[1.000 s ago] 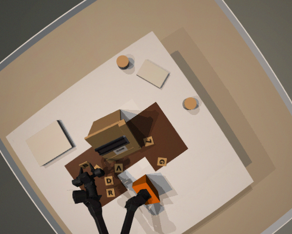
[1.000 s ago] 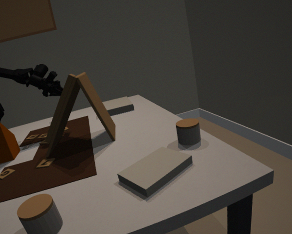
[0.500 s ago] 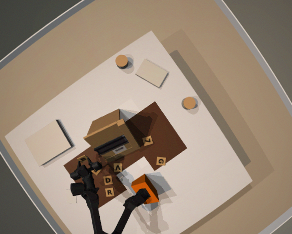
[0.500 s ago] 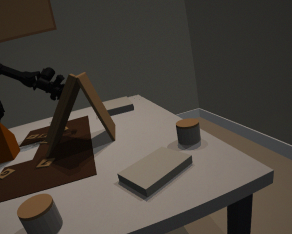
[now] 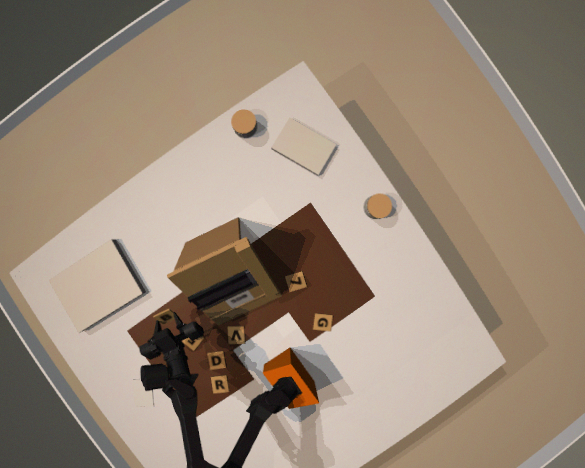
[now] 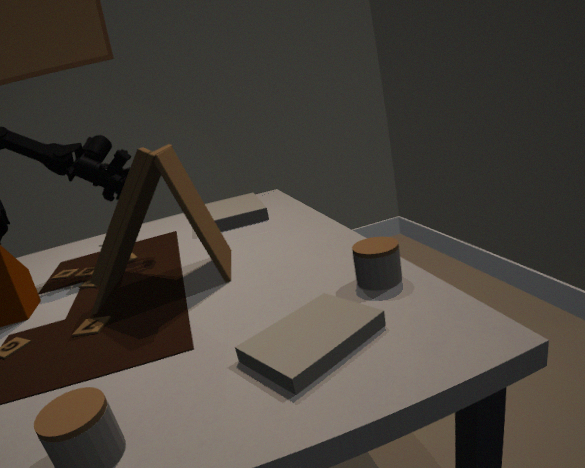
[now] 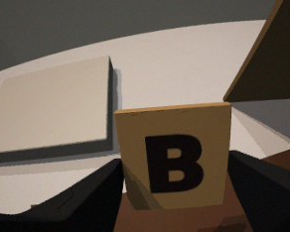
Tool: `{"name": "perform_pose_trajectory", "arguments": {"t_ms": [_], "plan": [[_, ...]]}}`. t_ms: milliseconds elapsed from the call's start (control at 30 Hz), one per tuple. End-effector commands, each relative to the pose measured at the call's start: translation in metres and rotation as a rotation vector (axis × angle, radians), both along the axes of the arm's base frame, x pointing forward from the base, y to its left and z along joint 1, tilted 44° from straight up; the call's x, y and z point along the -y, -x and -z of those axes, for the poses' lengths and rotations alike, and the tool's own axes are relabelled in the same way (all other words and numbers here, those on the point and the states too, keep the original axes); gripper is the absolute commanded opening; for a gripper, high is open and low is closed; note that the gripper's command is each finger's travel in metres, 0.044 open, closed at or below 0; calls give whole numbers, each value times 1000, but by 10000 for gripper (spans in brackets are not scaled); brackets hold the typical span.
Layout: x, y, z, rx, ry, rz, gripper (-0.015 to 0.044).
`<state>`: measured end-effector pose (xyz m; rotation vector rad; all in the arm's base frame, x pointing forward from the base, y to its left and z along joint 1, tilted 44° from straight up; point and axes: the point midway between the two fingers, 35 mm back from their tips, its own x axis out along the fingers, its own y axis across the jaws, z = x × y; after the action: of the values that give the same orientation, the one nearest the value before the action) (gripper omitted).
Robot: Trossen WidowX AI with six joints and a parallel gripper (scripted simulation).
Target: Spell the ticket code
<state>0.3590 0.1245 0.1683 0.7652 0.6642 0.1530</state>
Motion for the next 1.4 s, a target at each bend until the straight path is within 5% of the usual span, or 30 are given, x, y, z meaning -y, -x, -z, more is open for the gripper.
{"name": "perform_pose_trajectory", "arguments": {"t_ms": [0, 1367], "plan": [[1, 0, 0, 1, -3, 5, 0], [16, 3, 15, 0, -2, 5, 0]]}}
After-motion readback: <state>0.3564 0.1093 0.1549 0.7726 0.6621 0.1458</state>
